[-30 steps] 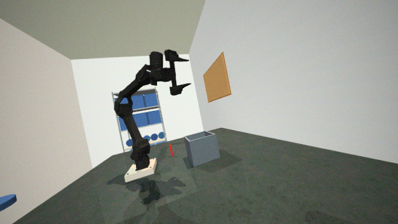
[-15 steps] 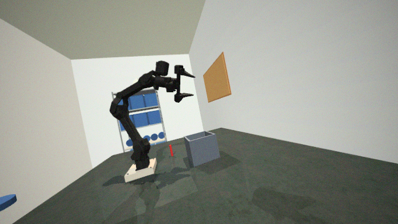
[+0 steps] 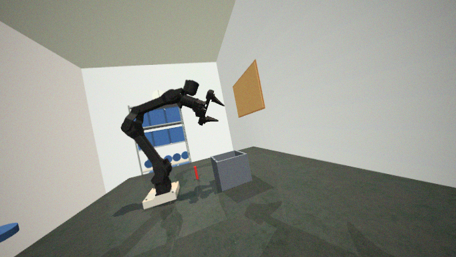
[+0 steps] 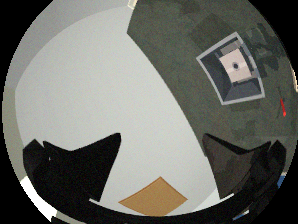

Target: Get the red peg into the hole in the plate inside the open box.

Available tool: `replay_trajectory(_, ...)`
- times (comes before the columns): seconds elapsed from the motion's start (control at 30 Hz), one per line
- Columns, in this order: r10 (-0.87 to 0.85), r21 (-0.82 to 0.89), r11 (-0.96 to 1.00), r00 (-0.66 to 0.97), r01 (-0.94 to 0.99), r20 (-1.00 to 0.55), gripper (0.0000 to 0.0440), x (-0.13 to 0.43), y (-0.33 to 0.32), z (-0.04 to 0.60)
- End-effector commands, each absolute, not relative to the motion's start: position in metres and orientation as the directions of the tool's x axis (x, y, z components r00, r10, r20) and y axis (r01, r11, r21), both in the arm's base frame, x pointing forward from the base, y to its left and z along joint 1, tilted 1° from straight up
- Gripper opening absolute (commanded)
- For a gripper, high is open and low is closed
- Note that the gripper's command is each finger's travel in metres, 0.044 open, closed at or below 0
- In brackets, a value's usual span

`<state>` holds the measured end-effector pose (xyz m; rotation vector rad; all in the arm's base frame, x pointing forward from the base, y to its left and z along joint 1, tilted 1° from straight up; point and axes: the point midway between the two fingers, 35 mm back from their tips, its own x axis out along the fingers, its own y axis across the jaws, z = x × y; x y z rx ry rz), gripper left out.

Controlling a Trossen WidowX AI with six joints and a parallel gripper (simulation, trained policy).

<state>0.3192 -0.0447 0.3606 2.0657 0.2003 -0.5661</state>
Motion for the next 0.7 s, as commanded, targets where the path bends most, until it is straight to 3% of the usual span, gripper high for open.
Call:
replay_trajectory(0.0,-0.02,0.733,-0.536,0.862,0.418,-0.506,0.044,0.318,-0.028,0.348)
replay_trajectory(0.67,0.313,0.466,-0.339,0.565,0.818,-0.764,0.0434,0.274,0.08,0.26)
